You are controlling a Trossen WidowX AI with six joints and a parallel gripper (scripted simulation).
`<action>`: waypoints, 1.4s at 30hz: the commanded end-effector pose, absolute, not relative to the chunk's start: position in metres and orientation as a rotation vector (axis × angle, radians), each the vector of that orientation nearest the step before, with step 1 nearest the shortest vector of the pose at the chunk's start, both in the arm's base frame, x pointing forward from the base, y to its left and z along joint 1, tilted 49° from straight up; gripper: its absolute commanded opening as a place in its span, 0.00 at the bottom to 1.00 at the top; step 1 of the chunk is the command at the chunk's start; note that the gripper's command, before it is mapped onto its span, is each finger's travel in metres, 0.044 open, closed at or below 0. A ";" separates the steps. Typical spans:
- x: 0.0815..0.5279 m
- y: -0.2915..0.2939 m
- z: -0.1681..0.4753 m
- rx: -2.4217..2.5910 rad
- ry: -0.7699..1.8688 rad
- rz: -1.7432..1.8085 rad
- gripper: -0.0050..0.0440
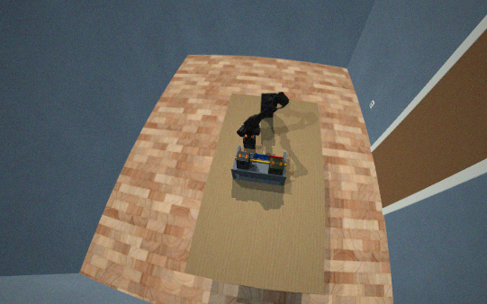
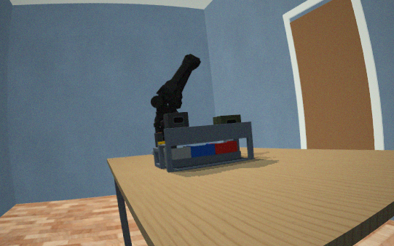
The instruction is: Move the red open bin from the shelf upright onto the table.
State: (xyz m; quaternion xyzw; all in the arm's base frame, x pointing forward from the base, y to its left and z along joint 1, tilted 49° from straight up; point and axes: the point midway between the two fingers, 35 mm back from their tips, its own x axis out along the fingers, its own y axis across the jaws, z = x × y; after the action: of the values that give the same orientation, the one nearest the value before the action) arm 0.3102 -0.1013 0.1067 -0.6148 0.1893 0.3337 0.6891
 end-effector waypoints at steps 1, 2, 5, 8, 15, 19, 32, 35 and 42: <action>0.311 -0.108 0.122 -1.404 0.415 0.699 0.10; 0.311 -0.108 0.122 -1.404 0.415 0.699 0.10; 0.311 -0.108 0.122 -1.404 0.415 0.699 0.10; 0.311 -0.106 0.119 -1.400 0.414 0.710 0.10; 0.311 -0.108 0.122 -1.404 0.415 0.699 0.10; 0.311 -0.108 0.122 -1.404 0.415 0.699 0.10; 0.311 -0.108 0.122 -1.404 0.415 0.699 0.10; 0.311 -0.108 0.122 -1.404 0.415 0.699 0.10; 0.311 -0.106 0.119 -1.400 0.414 0.710 0.10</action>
State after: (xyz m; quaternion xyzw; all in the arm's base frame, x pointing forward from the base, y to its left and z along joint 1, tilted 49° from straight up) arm 0.3105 -0.1006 0.1068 -0.6151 0.1886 0.3345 0.6887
